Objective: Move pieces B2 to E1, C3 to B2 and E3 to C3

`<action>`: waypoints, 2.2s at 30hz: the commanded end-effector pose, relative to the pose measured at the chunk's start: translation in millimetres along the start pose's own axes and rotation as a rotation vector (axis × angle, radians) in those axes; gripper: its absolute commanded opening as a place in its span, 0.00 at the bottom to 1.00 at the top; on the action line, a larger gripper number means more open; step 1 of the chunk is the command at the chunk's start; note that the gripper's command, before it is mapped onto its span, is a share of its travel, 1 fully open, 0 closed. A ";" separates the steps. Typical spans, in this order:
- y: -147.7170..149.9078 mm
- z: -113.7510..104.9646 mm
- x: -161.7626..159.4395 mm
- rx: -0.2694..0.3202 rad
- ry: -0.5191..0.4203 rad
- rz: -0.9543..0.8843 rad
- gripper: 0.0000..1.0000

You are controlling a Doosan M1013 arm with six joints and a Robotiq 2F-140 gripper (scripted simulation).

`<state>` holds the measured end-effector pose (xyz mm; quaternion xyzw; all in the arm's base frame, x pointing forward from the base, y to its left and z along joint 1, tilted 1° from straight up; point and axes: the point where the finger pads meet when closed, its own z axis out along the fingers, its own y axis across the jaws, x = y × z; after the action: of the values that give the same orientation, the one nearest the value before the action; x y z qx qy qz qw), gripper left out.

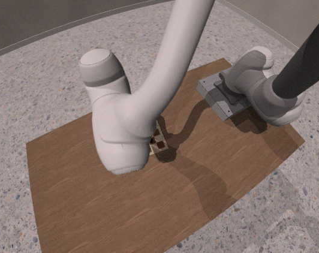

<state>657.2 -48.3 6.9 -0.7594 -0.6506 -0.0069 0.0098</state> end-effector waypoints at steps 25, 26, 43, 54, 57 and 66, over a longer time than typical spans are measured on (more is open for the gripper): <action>0.0 19.7 0.0 0.000 0.000 0.000 0.22; 0.0 21.6 0.0 0.000 0.000 0.000 0.22; 0.0 31.4 0.0 0.000 0.000 0.000 0.22; 0.0 31.4 0.0 0.000 0.000 0.000 0.22; 0.0 31.4 0.0 0.000 0.000 0.000 0.22; 0.0 31.4 0.0 0.000 0.000 0.000 0.22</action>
<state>657.1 -47.6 -24.6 -0.7594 -0.6506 -0.0069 0.0098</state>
